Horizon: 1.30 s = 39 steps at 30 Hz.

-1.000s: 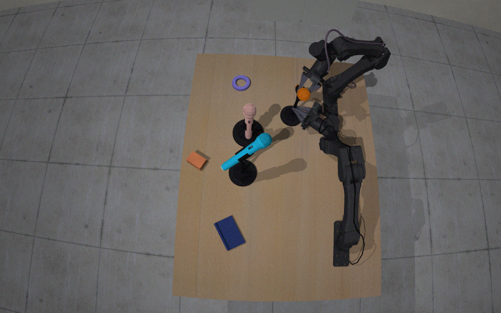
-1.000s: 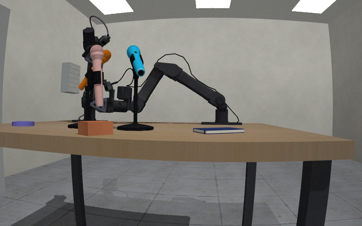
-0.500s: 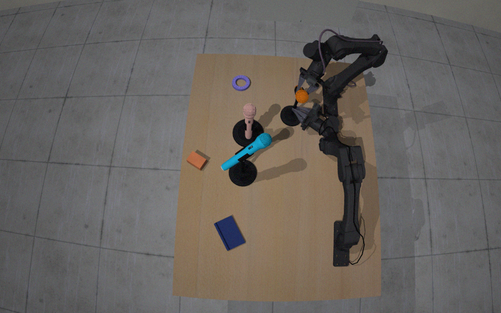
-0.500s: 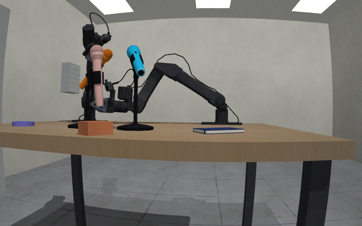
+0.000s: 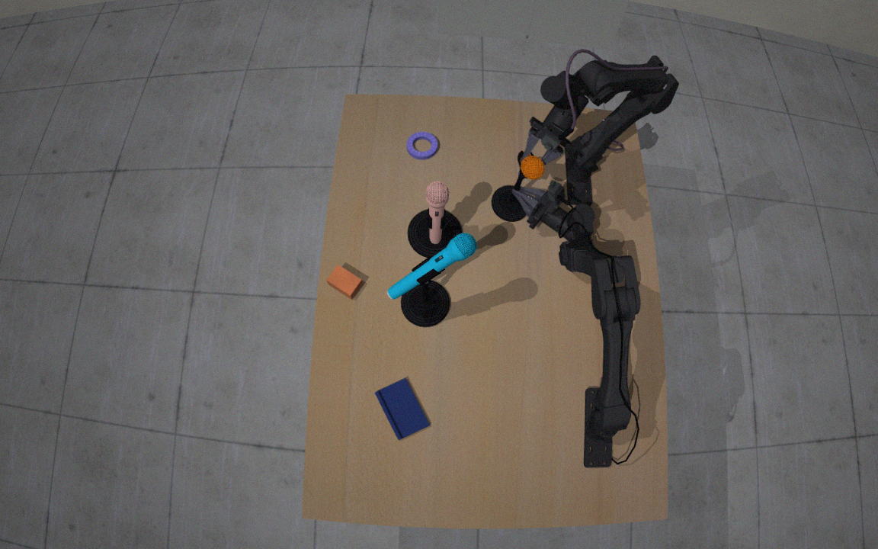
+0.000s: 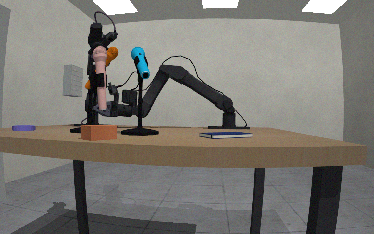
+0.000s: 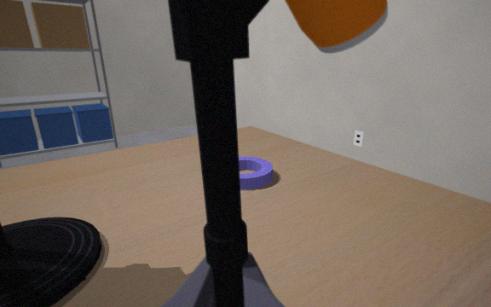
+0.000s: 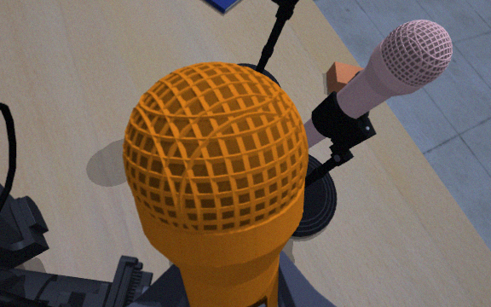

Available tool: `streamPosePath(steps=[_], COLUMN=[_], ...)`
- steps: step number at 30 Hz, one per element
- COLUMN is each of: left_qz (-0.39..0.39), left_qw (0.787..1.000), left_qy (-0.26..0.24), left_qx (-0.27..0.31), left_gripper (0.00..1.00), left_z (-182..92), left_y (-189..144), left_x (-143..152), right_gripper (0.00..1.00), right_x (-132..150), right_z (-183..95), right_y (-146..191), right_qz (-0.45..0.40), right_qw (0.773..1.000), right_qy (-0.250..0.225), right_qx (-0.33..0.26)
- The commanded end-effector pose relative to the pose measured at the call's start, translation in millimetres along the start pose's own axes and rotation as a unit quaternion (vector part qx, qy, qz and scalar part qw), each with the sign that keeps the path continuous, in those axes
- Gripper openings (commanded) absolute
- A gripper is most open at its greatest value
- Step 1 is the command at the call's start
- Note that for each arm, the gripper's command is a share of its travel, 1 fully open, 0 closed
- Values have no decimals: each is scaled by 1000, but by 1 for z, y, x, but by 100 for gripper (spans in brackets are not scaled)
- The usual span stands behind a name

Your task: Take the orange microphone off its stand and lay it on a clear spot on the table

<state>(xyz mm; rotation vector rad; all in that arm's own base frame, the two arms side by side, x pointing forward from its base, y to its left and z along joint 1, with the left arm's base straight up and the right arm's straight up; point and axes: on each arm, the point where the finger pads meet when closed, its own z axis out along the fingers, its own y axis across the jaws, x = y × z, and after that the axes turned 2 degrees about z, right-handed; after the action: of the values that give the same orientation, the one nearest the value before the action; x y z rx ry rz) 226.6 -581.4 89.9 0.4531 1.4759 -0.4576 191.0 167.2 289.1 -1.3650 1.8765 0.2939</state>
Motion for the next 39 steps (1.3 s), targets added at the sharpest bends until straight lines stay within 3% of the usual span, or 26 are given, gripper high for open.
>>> streamPosePath(steps=[1,4,9,18,21,25,32,34,39], left_qz=[122,122,122,121,120,120,119,119,119], left_qw=[986,986,986,986,986,986,986,986,986], left_qy=[114,114,114,113,112,112,111,111,111], left_qx=[-24,-25,-27,-27,-26,-25,-24,-24,-24], left_gripper=[0,0,0,0,0,0,0,0,0], left_z=[-13,-13,-13,-13,-13,-13,-13,-13,-13], left_y=[13,13,14,14,14,14,14,14,14], left_x=[90,90,90,90,90,90,90,90,90], right_gripper=[0,0,0,0,0,0,0,0,0], right_x=[-46,-61,-65,-66,-78,-82,-95,-86,-100], right_z=[-10,-19,-15,-18,-16,-17,-28,-16,-24], right_y=[-26,-13,-12,8,-13,-12,-27,-23,-9], right_qz=[1,-24,-23,-44,-36,-27,-5,1,-23], right_qw=[991,992,993,992,995,996,992,992,992], right_qy=[-77,-99,-93,-79,-85,-82,-96,-79,-99], right_qx=[110,81,70,-83,-33,-26,82,97,72])
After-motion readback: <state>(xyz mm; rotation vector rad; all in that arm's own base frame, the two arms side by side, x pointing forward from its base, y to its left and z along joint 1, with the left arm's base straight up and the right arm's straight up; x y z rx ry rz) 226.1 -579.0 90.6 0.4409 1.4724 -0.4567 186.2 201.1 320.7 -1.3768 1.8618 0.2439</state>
